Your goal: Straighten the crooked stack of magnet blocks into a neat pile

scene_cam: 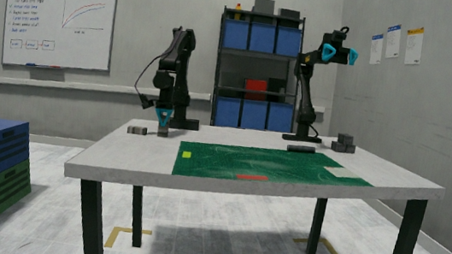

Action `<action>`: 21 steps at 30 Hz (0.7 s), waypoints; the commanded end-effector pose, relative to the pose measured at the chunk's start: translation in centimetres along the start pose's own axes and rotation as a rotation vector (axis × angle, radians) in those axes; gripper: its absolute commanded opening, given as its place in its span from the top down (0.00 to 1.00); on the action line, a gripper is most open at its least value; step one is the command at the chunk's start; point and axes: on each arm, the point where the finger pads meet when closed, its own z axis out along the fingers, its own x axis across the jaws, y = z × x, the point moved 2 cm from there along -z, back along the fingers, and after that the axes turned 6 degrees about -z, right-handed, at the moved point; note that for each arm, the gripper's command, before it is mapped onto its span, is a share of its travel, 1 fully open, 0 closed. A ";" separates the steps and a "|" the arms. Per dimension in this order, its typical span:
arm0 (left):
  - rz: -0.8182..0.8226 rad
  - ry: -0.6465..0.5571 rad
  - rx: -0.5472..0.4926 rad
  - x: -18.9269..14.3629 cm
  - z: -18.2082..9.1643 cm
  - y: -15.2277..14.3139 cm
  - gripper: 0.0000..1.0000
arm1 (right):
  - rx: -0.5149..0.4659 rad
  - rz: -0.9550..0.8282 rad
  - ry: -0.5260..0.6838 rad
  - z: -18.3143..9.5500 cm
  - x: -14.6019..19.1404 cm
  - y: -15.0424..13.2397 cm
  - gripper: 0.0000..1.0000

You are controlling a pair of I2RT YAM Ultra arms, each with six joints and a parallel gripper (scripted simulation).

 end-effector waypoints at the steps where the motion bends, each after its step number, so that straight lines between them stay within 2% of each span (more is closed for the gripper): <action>1: 0.008 -0.004 -0.027 -0.4 -0.9 1.7 0.00 | -0.006 0.002 0.004 -0.9 0.4 0.3 0.68; 21: 0.008 -0.004 -0.027 -0.4 -0.9 1.7 0.00 | -0.002 0.002 -0.010 -0.5 -0.1 0.2 0.70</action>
